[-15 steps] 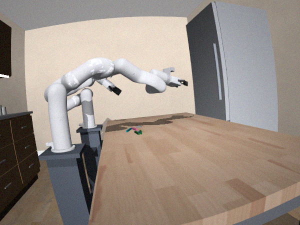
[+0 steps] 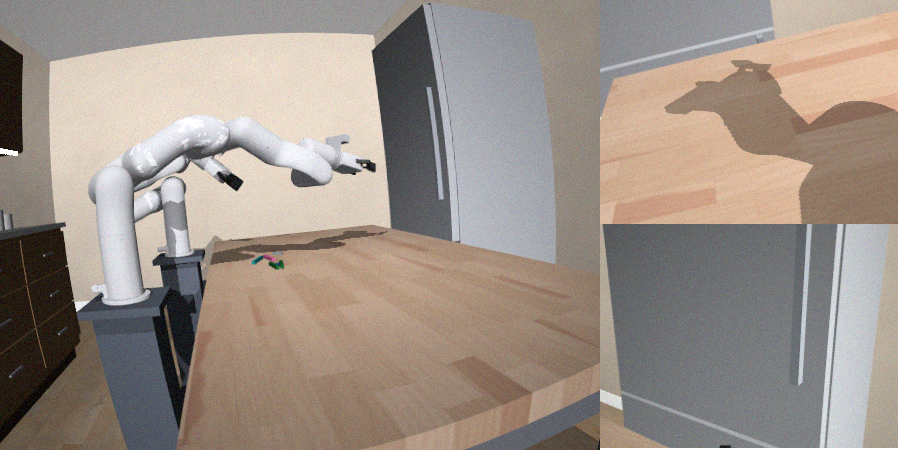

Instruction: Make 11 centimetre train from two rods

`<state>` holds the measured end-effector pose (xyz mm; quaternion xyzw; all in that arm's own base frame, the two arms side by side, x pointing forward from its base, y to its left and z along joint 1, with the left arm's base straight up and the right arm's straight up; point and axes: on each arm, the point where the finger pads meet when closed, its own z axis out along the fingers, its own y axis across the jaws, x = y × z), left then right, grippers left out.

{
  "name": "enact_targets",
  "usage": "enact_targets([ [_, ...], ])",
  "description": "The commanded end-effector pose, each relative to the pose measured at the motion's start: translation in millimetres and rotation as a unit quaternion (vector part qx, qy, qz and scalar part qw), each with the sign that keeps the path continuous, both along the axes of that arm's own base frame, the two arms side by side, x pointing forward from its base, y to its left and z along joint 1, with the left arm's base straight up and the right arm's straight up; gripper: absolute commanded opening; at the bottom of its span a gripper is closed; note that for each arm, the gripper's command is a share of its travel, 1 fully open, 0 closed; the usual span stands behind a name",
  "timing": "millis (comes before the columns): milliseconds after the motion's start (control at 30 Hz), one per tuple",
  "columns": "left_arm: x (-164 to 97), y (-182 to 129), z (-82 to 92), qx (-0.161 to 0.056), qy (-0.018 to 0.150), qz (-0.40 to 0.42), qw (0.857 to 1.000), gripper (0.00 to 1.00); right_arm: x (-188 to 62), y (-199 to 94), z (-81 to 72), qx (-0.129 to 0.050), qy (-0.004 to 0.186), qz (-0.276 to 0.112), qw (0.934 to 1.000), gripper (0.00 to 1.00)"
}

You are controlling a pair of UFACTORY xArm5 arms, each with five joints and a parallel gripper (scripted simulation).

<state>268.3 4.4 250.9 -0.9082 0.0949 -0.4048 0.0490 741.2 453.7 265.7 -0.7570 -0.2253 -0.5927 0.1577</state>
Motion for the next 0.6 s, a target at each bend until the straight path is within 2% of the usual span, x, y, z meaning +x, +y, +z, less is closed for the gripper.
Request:
enact_targets([
  [0,0.1,0.0,2.0,0.0,-0.002,0.0,1.0,1.0,0.3,0.2,6.0,0.003,-0.004,0.0,1.0,1.0],
  [167,-0.3,-0.5,2.7,0.002,-0.001,-0.003,1.0,1.0,1.3,-1.8,6.1,0.002,-0.003,-0.001,1.0,1.0],
  [267,-1.6,-2.7,5.8,0.012,0.003,-0.016,1.0,1.0,5.5,-9.6,6.3,0.0,-0.001,-0.006,1.0,1.0],
  [400,-4.7,-9.3,15.7,0.042,0.015,-0.056,0.997,1.0,18.2,-35.0,7.2,-0.005,0.008,-0.023,0.9997,1.0],
  [500,-6.9,-17.5,28.4,0.079,0.028,-0.107,0.991,1.0,33.0,-68.7,8.3,-0.011,0.021,-0.044,0.9988,1.0],
  [533,-7.1,-19.0,30.8,0.085,0.031,-0.117,0.989,1.0,38.8,-83.1,8.7,-0.013,0.026,-0.053,0.9982,1.0],
  [567,-7.1,-19.0,30.8,0.085,0.031,-0.117,0.989,1.0,38.8,-83.1,8.7,-0.013,0.026,-0.053,0.9982,1.0],
])
